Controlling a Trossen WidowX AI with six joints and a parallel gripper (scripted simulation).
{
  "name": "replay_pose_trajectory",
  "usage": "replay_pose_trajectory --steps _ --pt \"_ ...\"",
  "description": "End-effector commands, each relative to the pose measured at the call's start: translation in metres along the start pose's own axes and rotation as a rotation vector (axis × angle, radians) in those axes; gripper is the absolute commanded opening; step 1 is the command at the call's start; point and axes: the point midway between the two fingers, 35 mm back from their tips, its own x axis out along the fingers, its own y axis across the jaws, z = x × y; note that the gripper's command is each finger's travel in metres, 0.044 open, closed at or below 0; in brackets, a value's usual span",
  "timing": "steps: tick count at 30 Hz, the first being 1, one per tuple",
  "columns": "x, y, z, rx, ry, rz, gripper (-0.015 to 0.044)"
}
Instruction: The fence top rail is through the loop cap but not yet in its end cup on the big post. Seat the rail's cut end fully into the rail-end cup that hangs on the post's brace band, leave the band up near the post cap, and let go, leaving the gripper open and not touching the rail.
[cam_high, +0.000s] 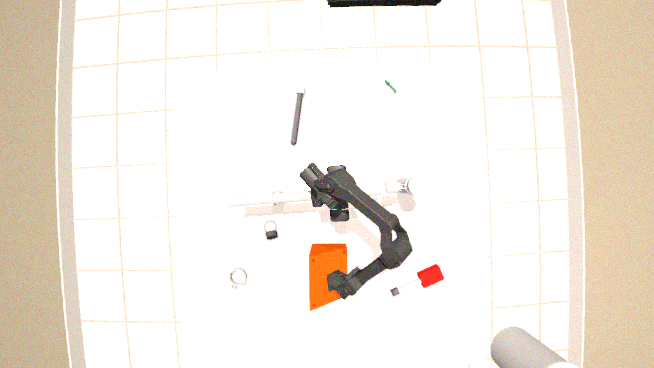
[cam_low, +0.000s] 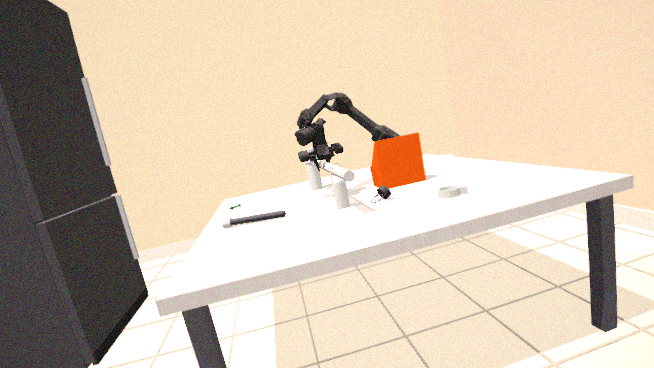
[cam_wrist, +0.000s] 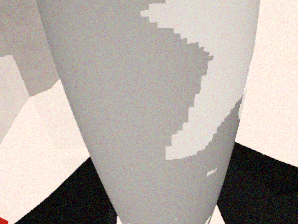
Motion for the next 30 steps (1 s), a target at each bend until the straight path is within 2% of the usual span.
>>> replay_pose_trajectory --steps 1,30 --pt "-0.0009 -0.0003 0.0000 -0.001 0.002 -0.006 0.0000" --pt "-0.0077 -0.0051 -0.0042 -0.001 0.001 -0.006 0.0000"
